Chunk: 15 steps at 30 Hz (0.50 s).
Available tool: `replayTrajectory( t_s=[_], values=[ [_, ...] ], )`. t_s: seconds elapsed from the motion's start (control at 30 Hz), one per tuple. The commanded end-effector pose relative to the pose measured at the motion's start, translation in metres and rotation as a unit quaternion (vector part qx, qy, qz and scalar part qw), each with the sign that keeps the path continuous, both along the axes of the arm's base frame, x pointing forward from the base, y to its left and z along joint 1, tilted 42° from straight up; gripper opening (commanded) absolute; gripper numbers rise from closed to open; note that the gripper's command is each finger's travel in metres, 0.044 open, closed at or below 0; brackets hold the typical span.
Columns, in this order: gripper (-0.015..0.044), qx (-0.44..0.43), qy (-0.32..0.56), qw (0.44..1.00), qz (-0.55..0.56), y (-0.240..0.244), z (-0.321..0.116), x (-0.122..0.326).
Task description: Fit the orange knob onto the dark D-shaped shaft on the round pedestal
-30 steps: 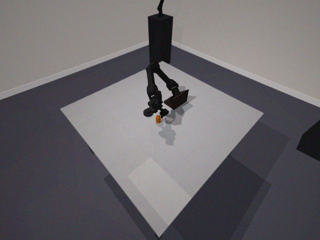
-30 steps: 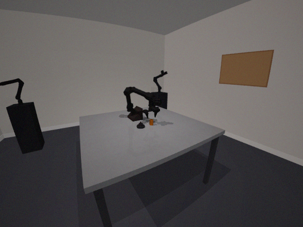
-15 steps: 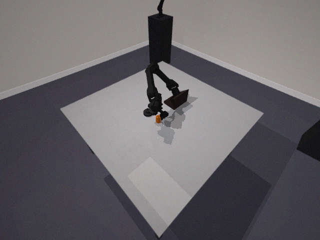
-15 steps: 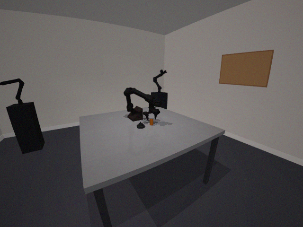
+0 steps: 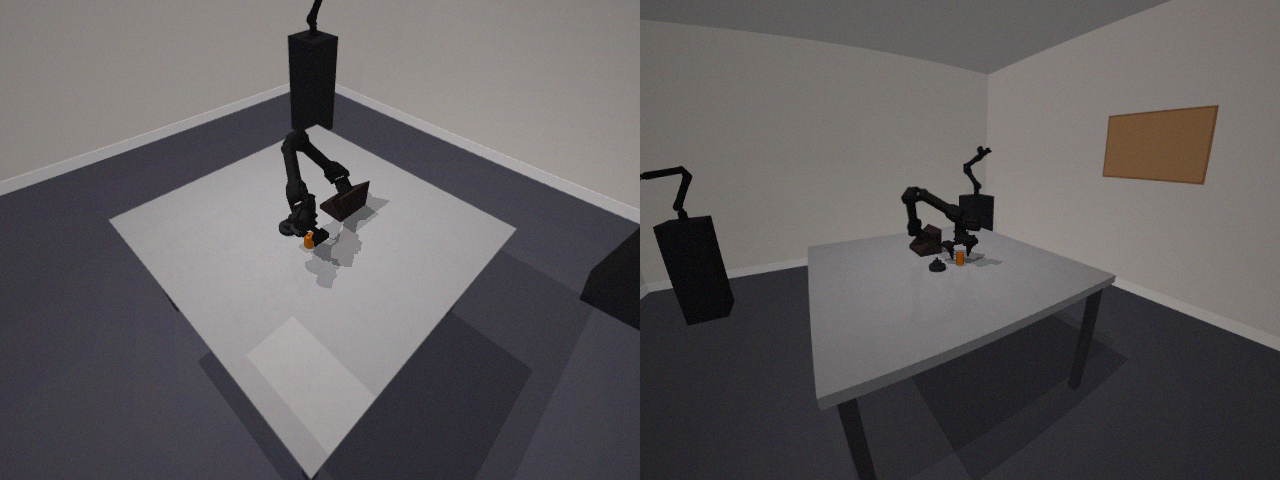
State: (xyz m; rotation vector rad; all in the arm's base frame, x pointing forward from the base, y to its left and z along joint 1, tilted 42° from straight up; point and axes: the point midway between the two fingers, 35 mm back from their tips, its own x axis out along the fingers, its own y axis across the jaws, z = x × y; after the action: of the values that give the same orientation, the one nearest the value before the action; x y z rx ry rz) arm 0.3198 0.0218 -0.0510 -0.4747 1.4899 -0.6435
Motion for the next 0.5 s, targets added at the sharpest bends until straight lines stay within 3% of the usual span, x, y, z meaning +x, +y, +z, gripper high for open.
replayTrajectory(
  t_s=[0.0,0.43,0.47],
  values=[
    [0.044,-0.003,0.005,1.0,0.004,-0.005,-0.006,-0.002],
    [0.044,-0.004,0.005,1.0,0.003,-0.017,-0.019,-0.005],
    [0.0414,-0.004,0.005,1.0,0.003,-0.017,-0.019,-0.005]
  ],
)
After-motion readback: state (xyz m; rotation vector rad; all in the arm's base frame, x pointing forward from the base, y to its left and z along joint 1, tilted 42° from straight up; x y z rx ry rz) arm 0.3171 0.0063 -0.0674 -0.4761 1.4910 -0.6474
